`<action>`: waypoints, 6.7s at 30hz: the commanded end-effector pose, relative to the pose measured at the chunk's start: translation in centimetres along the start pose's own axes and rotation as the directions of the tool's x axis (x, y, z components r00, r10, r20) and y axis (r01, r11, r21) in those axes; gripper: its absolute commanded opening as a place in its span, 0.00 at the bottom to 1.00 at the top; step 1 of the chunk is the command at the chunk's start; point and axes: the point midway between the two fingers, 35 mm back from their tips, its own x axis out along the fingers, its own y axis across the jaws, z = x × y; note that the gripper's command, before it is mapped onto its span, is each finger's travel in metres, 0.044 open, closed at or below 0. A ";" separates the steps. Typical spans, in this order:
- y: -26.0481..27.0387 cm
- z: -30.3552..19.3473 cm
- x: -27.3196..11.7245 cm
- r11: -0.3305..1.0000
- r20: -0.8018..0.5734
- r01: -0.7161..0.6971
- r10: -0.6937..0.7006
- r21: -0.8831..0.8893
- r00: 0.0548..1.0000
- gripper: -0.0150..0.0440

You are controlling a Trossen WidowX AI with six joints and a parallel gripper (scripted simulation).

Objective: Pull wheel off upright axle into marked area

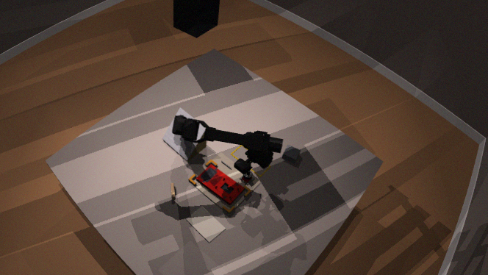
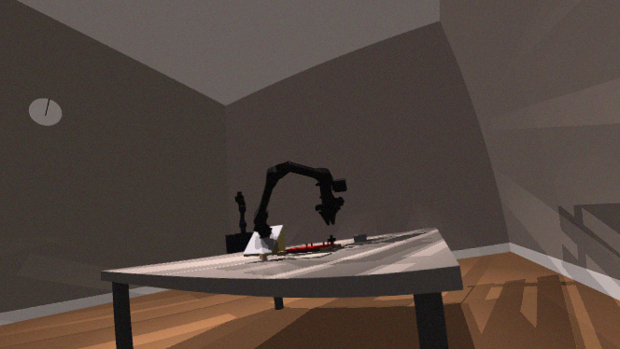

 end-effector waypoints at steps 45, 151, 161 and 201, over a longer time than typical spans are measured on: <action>-0.2 -0.4 6.9 1.000 -0.003 0.005 -0.005 0.001 1.000 0.25; -0.1 -0.4 3.0 1.000 -0.004 0.008 -0.008 -0.005 1.000 0.25; 0.1 -0.7 0.9 1.000 -0.004 0.013 -0.013 -0.014 1.000 0.25; 9.6 -6.3 3.1 1.000 -0.005 0.002 -0.002 -0.007 1.000 0.25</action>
